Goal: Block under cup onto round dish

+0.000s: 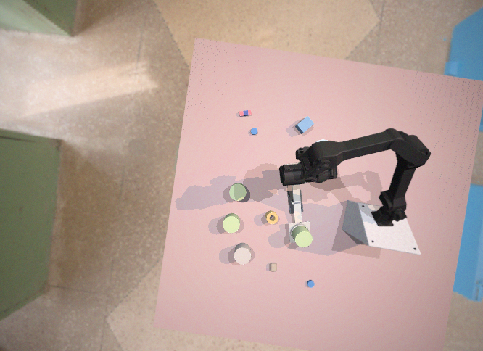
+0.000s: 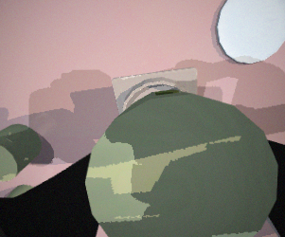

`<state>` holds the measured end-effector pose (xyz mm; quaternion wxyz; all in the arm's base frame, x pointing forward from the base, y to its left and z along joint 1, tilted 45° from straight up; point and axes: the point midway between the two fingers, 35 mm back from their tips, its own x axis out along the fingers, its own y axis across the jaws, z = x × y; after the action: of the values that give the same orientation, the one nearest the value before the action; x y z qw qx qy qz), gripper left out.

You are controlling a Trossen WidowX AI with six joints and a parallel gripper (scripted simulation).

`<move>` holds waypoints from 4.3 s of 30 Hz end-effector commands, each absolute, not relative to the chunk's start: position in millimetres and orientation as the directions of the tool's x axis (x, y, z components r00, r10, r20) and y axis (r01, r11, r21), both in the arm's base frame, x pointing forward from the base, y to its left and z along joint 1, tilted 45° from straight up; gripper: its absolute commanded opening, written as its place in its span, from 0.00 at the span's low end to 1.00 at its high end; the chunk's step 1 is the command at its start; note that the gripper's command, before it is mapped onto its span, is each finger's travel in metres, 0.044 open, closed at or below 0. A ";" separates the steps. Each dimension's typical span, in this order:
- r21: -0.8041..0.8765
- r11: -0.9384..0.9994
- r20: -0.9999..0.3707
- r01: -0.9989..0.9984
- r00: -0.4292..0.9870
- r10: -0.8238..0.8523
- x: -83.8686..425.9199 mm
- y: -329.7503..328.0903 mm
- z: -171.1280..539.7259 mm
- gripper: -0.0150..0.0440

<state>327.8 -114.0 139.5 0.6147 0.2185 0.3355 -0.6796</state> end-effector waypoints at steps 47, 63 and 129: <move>-0.158 -0.010 -0.755 0.987 -0.127 -0.644 151.1 -229.3 180.9 0.25; -0.181 -0.012 -0.706 0.983 -0.138 -0.694 86.0 -236.0 182.2 0.25; -0.180 0.074 -0.698 0.981 -0.075 -0.712 118.6 -237.0 191.7 0.69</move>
<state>105.9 -237.2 189.8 0.6471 0.1976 0.3368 -0.6548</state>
